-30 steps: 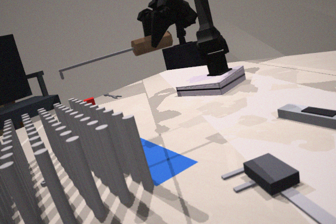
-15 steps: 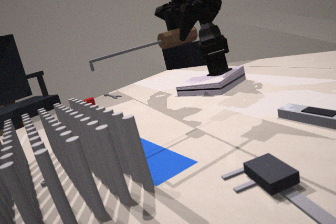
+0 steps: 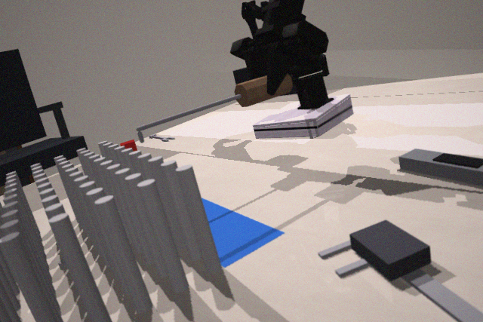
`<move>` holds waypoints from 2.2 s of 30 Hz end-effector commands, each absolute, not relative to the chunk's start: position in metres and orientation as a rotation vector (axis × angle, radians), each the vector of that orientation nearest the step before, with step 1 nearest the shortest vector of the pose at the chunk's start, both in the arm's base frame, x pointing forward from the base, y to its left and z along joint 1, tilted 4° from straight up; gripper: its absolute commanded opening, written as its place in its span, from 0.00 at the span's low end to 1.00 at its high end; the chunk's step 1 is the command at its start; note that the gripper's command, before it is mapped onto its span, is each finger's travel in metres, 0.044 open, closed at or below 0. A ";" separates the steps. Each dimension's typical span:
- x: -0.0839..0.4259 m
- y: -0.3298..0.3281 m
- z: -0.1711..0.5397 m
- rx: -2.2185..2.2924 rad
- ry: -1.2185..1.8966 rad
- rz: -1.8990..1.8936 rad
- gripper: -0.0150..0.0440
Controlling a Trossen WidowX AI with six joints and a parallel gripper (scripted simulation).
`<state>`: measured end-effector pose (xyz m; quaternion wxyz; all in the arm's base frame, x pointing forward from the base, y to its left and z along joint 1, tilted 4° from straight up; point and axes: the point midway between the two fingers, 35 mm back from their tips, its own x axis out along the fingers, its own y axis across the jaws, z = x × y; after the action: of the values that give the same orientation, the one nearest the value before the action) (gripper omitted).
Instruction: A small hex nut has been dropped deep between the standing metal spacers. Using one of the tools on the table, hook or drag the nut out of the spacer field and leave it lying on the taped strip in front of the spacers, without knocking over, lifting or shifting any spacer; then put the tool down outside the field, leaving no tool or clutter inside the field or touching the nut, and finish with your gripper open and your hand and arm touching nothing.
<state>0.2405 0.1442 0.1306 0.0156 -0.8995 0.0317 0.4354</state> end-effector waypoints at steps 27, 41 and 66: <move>0.243 0.133 0.032 -2.806 0.095 1.352 0.25; 0.253 0.133 0.034 -2.806 0.096 1.352 0.25; 0.273 0.132 0.036 -2.807 0.096 1.351 0.25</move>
<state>0.2688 0.1298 0.0337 0.0117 -0.8991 0.0331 0.4364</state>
